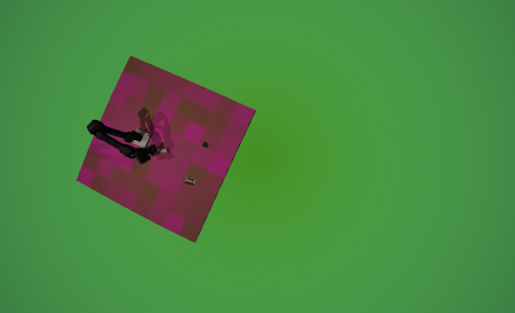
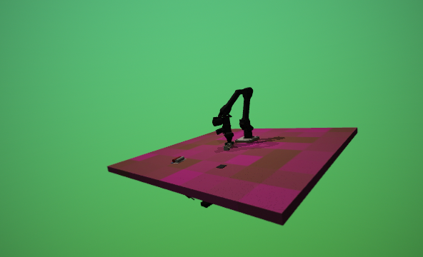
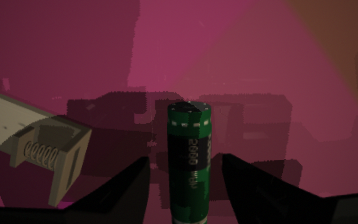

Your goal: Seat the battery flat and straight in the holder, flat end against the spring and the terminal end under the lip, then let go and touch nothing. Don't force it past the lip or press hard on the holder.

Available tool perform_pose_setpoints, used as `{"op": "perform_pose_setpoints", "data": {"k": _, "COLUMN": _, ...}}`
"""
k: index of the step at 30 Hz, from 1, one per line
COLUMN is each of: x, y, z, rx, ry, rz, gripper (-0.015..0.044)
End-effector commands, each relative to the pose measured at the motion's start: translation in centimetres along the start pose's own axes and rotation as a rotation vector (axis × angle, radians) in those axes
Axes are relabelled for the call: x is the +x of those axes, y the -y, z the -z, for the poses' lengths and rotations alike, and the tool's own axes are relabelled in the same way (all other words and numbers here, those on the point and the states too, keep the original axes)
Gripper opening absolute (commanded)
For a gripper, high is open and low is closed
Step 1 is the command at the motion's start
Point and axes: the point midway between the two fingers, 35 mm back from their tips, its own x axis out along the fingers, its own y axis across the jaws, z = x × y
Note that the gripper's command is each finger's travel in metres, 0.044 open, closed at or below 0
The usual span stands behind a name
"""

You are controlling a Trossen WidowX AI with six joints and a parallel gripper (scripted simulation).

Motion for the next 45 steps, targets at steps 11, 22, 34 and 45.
{"op": "perform_pose_setpoints", "data": {"k": 11, "x": 0.2, "y": 0.1, "z": 0.1, "rx": 0.005, "ry": -0.002, "rz": 0.005, "gripper": 0.0065}}
{"op": "perform_pose_setpoints", "data": {"k": 22, "x": -4.7, "y": 0.1, "z": 0.1, "rx": 0.005, "ry": -0.002, "rz": 0.005, "gripper": 0.0065}}
{"op": "perform_pose_setpoints", "data": {"k": 34, "x": -5.5, "y": -1.7, "z": -0.8, "rx": 0.357, "ry": 0.002, "rz": 0.004, "gripper": 0.0065}}
{"op": "perform_pose_setpoints", "data": {"k": 45, "x": -6.2, "y": -4.0, "z": -1.6, "rx": 0.821, "ry": 0.003, "rz": 0.001, "gripper": 0.0065}}
